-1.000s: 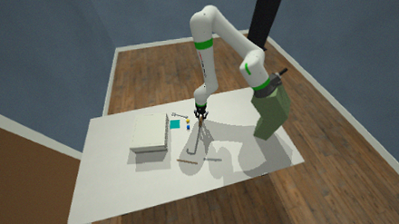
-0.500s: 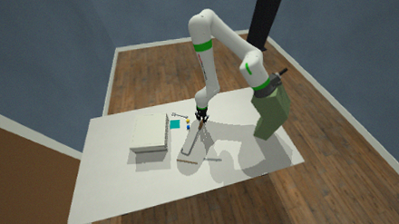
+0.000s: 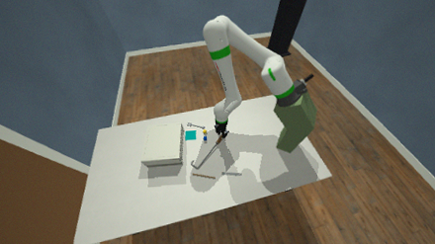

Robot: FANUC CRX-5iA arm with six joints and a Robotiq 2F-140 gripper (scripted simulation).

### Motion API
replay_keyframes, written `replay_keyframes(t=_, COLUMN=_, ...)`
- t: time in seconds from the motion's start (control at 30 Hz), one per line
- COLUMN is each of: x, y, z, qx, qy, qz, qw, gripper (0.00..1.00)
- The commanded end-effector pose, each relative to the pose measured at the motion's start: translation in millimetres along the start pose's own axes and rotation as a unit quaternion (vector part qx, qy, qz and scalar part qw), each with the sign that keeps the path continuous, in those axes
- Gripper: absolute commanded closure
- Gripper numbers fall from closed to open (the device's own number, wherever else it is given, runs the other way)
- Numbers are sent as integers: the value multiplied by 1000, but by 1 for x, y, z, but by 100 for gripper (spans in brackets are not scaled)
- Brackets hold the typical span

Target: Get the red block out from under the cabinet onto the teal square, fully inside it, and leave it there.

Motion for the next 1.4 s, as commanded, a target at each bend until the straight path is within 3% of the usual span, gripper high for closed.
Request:
replay_keyframes(t=0.0, x=3, y=0, z=-6, qx=-2, qy=-23, qz=0, qw=1000, gripper=100)
replay_keyframes(t=0.57, x=23, y=0, z=-45, qx=-2, qy=-167, qz=1, qw=986, gripper=100)
replay_keyframes(t=1.37, x=46, y=0, z=-91, qx=-2, qy=-335, qz=1, qw=942, gripper=100)
Point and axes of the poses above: the point where the finger pads meet when closed, its own y axis back along the fingers, its own z axis across the jaws, x = y × z, the point moved 4 cm from there along y, back along the fingers, and after that the axes turned 12 degrees about -y, right-handed, at the moved point
